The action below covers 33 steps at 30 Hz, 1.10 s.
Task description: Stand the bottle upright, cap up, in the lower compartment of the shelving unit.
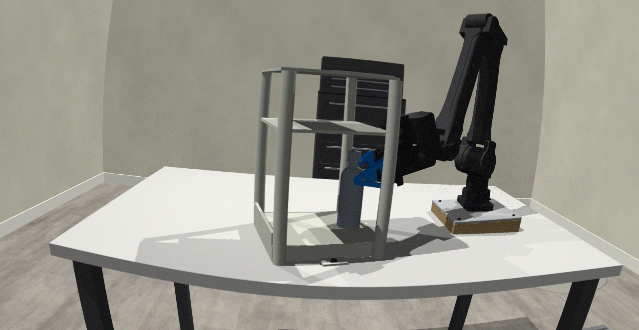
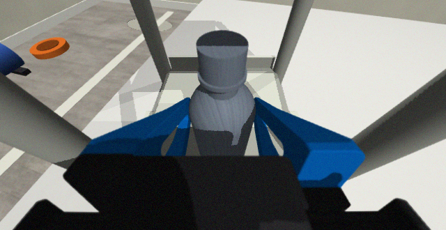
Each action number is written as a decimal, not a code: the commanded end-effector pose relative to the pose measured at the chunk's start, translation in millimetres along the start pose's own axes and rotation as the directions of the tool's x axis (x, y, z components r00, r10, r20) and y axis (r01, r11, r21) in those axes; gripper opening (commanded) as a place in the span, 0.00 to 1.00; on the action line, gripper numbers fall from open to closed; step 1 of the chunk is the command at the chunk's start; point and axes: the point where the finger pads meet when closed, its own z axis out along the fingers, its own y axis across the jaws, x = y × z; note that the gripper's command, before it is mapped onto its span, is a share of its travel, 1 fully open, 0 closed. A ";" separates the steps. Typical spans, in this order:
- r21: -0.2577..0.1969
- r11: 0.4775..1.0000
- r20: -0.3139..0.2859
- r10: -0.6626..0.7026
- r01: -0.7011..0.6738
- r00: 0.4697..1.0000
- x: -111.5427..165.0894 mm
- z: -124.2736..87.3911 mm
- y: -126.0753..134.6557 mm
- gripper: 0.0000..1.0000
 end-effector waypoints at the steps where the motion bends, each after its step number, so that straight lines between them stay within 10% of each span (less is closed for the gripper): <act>1: 0.002 1.000 0.025 -0.001 0.001 1.000 -6.2 1.6 -0.9 0.37; 33: -0.001 1.000 0.049 0.005 -0.005 0.999 -21.3 8.9 2.7 0.37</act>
